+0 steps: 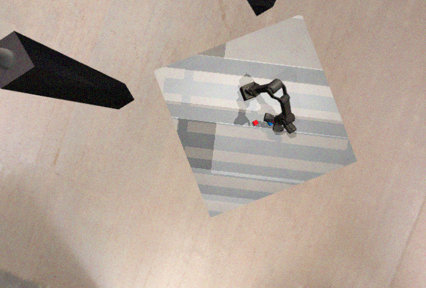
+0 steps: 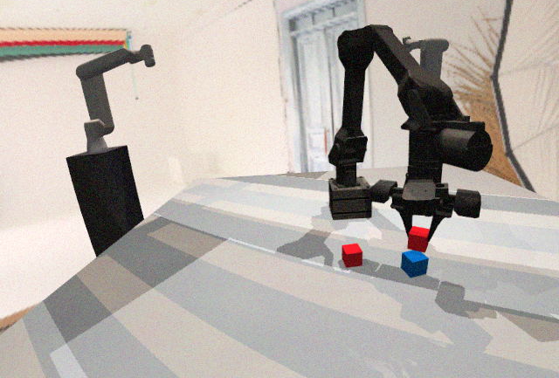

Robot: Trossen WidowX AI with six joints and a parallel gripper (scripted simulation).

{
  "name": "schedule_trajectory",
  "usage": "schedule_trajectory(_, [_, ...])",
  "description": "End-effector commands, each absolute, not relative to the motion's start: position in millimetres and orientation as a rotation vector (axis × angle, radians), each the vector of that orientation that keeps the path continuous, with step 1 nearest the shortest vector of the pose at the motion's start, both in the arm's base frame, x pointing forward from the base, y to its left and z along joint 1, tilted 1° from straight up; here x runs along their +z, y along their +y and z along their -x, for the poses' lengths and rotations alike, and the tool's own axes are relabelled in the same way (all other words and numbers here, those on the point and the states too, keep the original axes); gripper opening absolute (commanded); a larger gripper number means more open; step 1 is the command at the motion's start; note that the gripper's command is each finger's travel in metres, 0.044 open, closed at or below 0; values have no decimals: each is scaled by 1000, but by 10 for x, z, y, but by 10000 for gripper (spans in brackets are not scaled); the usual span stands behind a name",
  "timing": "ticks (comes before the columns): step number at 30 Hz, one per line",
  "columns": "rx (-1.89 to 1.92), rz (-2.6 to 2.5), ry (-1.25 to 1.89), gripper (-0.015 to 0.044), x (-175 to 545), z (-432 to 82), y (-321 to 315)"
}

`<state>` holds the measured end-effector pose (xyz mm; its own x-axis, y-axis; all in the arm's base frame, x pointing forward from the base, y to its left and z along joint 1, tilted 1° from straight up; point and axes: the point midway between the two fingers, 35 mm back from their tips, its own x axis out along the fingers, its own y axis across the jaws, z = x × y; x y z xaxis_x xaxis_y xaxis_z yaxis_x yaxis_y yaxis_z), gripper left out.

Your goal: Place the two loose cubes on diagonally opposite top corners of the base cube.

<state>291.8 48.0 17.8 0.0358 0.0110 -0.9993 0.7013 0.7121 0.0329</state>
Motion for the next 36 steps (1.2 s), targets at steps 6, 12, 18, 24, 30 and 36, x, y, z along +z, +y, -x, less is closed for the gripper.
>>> schedule_trajectory(6, [-591, -625, 1454, 105, 111, -2912, 478])
schedule_trajectory(12, [-590, -624, 1454, 105, 95, -2911, 478])
schedule_trajectory(18, [-590, -624, 1454, 105, 95, -2911, 478])
schedule_trajectory(24, [-590, -624, 1454, 105, 95, -2911, 478])
schedule_trajectory(30, [-590, -624, 1454, 205, 95, -2911, 478])
schedule_trajectory(36, [-588, -624, 1456, 205, 174, -2908, 479])
